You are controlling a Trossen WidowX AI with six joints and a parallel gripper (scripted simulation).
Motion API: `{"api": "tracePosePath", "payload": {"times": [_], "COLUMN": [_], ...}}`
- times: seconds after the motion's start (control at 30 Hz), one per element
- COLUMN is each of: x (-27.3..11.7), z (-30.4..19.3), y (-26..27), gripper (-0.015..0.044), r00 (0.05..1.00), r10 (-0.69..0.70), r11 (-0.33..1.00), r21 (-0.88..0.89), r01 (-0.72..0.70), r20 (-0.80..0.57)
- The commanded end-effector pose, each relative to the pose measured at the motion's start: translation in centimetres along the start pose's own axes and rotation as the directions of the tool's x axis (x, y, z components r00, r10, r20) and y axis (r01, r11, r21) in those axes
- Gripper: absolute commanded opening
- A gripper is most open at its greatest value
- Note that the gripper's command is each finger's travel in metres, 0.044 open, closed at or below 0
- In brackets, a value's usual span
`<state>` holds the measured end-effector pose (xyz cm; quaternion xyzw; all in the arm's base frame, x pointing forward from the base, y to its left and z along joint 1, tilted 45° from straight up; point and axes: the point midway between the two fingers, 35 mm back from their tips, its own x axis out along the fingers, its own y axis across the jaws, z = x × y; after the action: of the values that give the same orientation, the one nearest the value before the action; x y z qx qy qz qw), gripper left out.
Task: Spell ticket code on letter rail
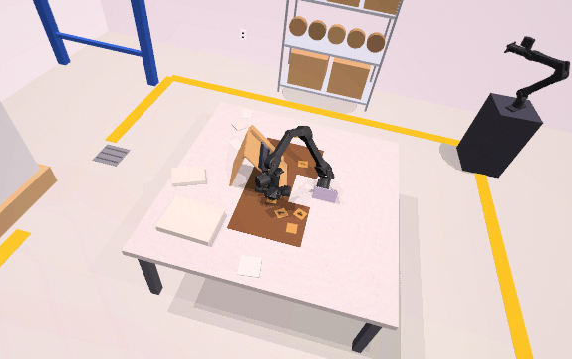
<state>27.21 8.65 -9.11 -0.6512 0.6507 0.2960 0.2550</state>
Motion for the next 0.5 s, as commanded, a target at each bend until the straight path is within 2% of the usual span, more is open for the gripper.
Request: {"api": "tracePosePath", "payload": {"times": [0.0, 0.47], "x": [-0.33, -1.09], "z": [0.04, -0.04], "y": [-0.01, 0.03], "gripper": [0.0000, 0.0000], "r00": [1.000, 1.000], "r10": [0.000, 0.000], "r11": [1.000, 1.000], "r21": [0.005, 0.005], "r01": [0.000, 0.000], "r20": [0.003, 0.004]}}
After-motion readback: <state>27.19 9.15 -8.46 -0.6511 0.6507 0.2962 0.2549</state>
